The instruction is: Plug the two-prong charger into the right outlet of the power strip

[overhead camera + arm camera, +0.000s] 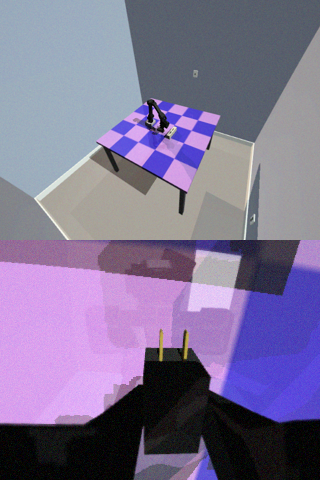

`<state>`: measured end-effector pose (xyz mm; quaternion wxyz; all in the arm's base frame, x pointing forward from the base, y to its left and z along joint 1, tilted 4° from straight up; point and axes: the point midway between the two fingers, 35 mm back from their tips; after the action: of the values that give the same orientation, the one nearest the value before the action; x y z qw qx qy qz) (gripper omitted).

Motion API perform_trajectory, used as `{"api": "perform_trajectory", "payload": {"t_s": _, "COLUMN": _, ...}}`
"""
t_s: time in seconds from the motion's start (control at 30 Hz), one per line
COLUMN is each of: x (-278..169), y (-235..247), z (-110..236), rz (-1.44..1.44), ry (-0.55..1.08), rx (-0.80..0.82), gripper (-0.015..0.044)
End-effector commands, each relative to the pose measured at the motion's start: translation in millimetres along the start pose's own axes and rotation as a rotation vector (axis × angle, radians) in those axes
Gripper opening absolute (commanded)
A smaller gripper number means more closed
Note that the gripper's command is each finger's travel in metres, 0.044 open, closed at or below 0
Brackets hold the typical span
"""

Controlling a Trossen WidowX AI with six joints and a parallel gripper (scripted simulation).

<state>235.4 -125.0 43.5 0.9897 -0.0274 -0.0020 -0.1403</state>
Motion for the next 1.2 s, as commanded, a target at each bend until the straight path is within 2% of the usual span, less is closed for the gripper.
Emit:
{"api": "perform_trajectory", "payload": {"t_s": 0.0, "x": 7.3, "y": -0.4, "z": 1.2, "rz": -0.02, "ry": -0.012, "rx": 0.003, "gripper": 0.0}}
{"api": "perform_trajectory", "payload": {"t_s": 1.17, "x": 48.8, "y": 0.3, "z": 1.4, "rz": -0.073, "ry": -0.015, "rx": 0.008, "gripper": 0.0}}
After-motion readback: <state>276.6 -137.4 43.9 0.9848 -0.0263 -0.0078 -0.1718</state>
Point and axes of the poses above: the point midway between the two fingers, 35 mm back from their tips, its own z axis back along the fingers, its own y axis across the jaws, x = y × z, and after that the axes turned 10 degrees about -z, right-handed
